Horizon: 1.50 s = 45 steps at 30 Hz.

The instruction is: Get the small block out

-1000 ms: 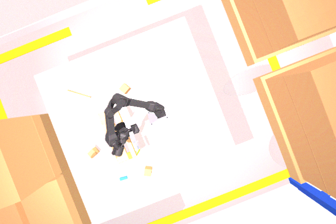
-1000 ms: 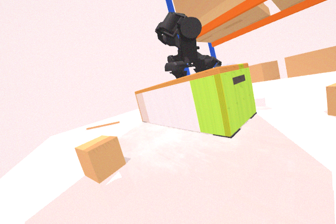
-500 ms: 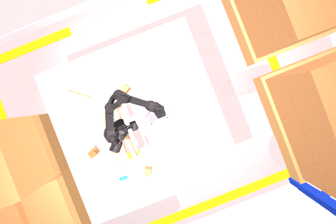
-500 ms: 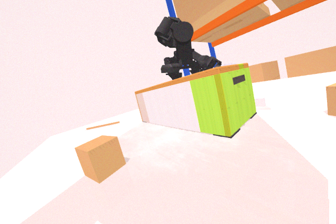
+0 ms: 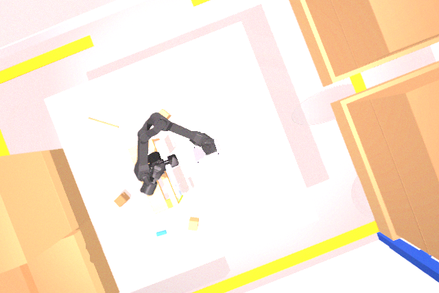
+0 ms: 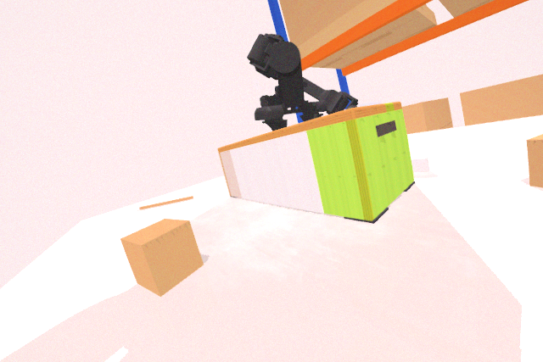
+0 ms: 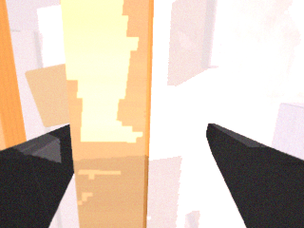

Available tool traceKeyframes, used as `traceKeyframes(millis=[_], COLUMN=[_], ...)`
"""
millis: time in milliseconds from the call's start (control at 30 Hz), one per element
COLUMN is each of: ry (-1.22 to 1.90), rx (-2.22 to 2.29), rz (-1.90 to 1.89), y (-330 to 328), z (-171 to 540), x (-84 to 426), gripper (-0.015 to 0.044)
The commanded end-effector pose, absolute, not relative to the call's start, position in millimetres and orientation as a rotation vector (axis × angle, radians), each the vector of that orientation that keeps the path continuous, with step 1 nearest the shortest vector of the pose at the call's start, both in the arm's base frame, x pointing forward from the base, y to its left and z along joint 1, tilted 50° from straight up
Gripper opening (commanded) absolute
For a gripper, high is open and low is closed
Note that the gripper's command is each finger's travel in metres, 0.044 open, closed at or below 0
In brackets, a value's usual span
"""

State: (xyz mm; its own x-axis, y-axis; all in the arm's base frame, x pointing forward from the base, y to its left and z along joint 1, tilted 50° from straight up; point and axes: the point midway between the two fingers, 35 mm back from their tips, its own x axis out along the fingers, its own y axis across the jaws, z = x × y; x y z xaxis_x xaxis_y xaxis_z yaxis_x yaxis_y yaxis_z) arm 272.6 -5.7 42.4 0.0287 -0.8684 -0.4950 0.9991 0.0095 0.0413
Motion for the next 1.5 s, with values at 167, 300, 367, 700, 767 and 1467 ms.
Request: traceKeyframes(millis=[167,300,367,700,767,1467], ry=[0.377,0.377,0.377,0.377,0.377,0.376], rx=[0.421,0.421,0.421,0.420,0.420,0.419], rz=[-1.513,-1.513,-1.514,-1.514,-1.514,-1.514], y=[-17,-21,-22,-32,-34,-52], z=[53,57,60,70,72,94], x=[271,271,271,271,271,271], gripper=[0.0400,0.0400,0.0400,0.0400,0.0400,0.0400])
